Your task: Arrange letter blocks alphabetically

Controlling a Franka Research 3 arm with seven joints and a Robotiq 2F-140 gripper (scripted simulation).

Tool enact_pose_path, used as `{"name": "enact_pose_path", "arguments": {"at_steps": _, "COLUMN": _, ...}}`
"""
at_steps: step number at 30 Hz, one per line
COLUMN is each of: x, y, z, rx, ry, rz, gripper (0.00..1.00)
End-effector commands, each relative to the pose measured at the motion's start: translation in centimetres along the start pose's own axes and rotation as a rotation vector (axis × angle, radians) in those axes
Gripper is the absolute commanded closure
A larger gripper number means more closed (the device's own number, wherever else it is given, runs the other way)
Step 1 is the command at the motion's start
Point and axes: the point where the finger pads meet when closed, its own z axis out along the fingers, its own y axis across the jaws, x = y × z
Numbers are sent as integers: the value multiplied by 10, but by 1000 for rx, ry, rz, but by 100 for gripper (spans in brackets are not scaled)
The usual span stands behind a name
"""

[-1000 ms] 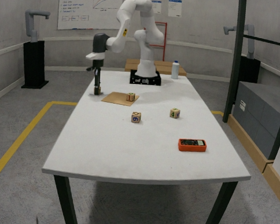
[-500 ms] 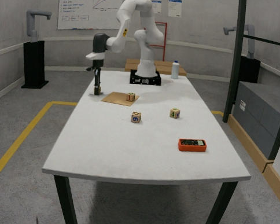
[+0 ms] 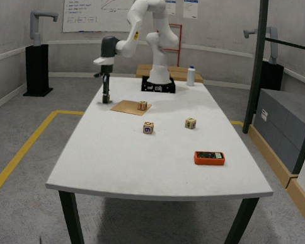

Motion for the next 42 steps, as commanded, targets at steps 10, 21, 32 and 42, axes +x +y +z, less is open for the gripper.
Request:
{"name": "enact_pose_path", "arguments": {"at_steps": 10, "x": 1, "y": -1, "z": 0, "rx": 2, "ry": 2, "rz": -3, "gripper": 58}}
{"name": "enact_pose_path", "arguments": {"at_steps": 21, "x": 1, "y": -1, "z": 0, "rx": 2, "ry": 2, "rz": -3, "gripper": 56}}
{"name": "enact_pose_path", "arguments": {"at_steps": 32, "x": 1, "y": -1, "z": -14, "rx": 2, "ry": 2, "rz": -3, "gripper": 56}}
{"name": "enact_pose_path", "arguments": {"at_steps": 42, "x": 1, "y": -1, "z": -65, "rx": 2, "ry": 2, "rz": -3, "gripper": 56}}
